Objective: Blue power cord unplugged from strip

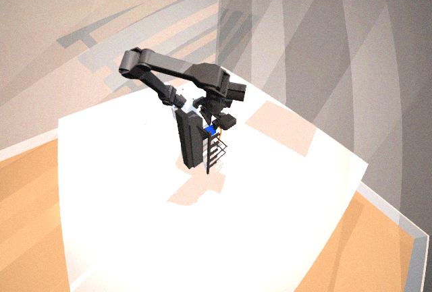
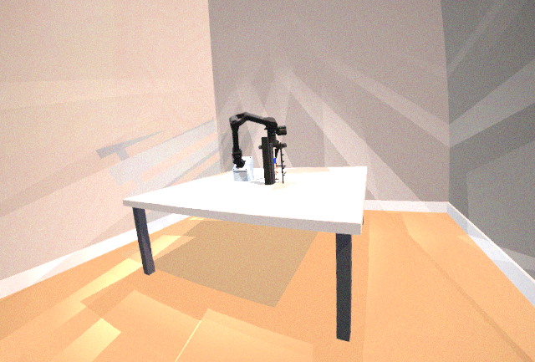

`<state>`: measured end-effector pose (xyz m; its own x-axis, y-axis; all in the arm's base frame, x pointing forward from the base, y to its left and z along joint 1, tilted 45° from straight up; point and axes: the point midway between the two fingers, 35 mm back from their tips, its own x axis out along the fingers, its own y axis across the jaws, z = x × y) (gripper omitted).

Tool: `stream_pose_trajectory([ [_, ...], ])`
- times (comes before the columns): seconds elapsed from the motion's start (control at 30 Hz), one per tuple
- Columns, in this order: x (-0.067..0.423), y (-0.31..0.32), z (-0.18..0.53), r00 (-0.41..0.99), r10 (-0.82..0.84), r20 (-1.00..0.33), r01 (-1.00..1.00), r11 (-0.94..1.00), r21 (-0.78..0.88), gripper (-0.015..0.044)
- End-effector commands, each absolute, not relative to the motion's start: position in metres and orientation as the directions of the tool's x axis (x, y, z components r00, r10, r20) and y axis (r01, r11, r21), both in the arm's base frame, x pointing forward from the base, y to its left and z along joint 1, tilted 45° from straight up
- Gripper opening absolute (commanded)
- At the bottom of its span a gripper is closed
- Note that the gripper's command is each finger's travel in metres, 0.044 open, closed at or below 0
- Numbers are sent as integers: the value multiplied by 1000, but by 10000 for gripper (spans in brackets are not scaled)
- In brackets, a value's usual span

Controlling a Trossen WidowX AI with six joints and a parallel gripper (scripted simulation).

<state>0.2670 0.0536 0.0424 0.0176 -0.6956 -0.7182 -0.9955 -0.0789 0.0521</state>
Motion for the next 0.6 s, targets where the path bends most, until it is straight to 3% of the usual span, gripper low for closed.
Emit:
stream_pose_trajectory([
  [0.0, 265, 51, 41, 12, -700, -714, -995, -78, 60, 160],
  [0.13, 265, 51, 41, 12, -700, -714, -995, -78, 60, 160],
  [0.27, 266, 53, 42, 16, -696, -717, -995, -78, 54, 55],
  [0.57, 267, 53, 42, 16, -696, -717, -995, -78, 54, 0],
])
